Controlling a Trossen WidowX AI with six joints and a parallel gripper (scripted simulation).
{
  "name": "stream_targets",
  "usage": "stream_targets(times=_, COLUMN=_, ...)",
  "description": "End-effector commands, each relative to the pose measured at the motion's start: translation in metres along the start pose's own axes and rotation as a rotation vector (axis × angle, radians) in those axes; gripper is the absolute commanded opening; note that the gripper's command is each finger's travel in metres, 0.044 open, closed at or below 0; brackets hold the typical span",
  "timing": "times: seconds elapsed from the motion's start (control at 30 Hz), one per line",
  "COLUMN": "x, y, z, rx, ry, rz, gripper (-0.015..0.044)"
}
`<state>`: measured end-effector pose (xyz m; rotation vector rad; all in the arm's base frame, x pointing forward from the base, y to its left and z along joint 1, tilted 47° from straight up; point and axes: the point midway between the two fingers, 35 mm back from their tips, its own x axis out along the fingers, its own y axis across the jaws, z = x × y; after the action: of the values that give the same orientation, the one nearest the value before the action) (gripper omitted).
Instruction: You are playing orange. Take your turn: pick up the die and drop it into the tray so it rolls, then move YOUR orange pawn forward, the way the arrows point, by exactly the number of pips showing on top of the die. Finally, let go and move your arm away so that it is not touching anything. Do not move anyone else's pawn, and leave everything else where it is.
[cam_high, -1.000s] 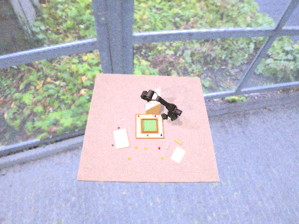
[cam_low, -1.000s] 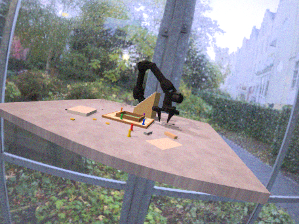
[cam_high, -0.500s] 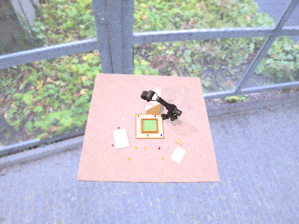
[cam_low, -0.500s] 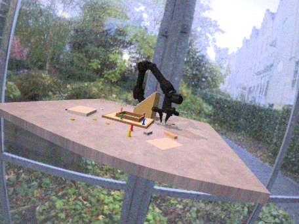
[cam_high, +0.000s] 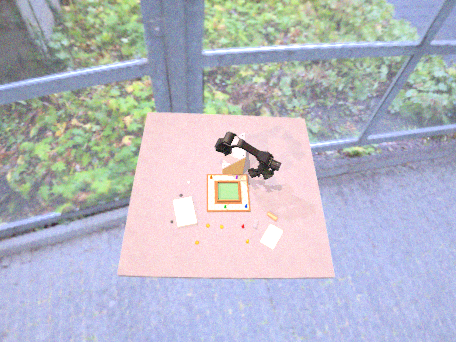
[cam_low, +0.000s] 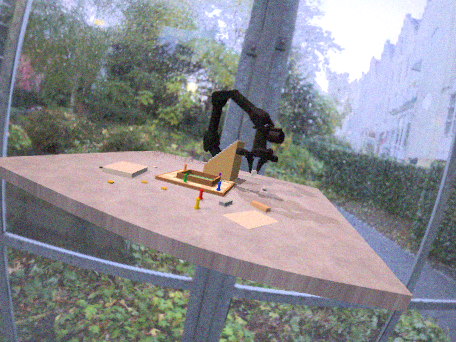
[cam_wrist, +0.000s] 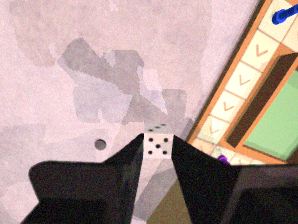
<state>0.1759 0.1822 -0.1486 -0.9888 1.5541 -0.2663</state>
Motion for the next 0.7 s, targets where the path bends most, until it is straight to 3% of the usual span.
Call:
stream_targets(times=0.0, x=-0.033, y=0.002, z=-0.004, rx=0.006, ry=0.002, rz=0.007, gripper=0.0000)
stream_targets(times=0.13, x=-0.053, y=0.002, z=-0.008, rx=0.006, ry=0.003, rz=0.006, gripper=0.0000)
stream_targets(times=0.67, x=-0.051, y=-0.054, z=0.012, rx=-0.290, ry=-0.012, rz=0.026, gripper=0.0000)
